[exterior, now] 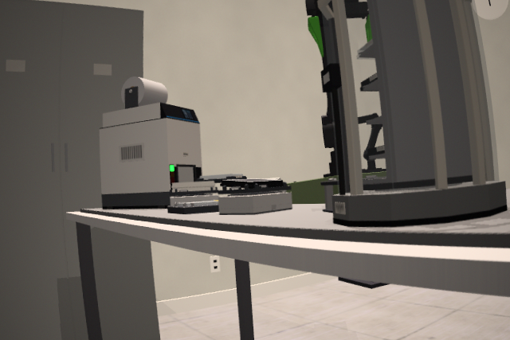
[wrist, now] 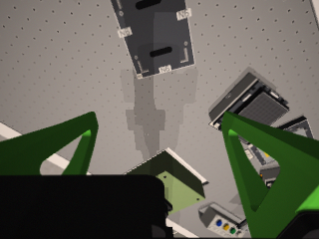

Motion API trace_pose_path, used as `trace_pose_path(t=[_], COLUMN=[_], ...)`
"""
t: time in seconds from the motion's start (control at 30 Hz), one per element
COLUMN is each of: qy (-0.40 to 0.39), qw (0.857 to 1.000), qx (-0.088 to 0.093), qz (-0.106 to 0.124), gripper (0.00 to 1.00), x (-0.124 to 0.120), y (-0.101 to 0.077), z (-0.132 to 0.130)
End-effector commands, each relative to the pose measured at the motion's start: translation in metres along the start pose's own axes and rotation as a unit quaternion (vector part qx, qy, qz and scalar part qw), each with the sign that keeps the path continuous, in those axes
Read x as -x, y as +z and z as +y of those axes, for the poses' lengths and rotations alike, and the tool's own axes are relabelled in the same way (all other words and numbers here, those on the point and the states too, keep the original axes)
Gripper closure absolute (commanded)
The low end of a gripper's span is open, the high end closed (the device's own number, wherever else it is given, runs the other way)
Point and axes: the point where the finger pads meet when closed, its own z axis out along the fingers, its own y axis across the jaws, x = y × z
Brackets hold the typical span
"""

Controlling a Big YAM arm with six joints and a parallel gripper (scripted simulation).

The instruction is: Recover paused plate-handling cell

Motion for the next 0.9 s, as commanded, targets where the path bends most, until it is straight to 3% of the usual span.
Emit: trace_pose_path(t=[0.0, 0.03, 0.07, 0.1, 0.4, 0.47, 0.87], qy=[0.011, 0.011, 0.009, 0.007, -0.019, -0.019, -0.052], qw=[1.000, 1.000, 0.999, 0.999, 0.989, 0.989, 0.960], qx=[0.001, 0.001, 0.004, 0.005, 0.016, 0.016, 0.031], qz=[-0.016, -0.016, -0.040, -0.042, -0.143, -0.143, -0.275], gripper=[0.00, 0.00, 0.00, 0.00, 0.00, 0.00, 0.00], x=[0.022, 0.024, 0.031, 0.012, 0.013, 0.013, 0.013], y=[-0.017, -0.016, -0.017, -0.016, -0.015, -0.015, -0.016], z=[0.008, 0.011, 0.012, 0.010, -0.001, -0.001, -0.001])
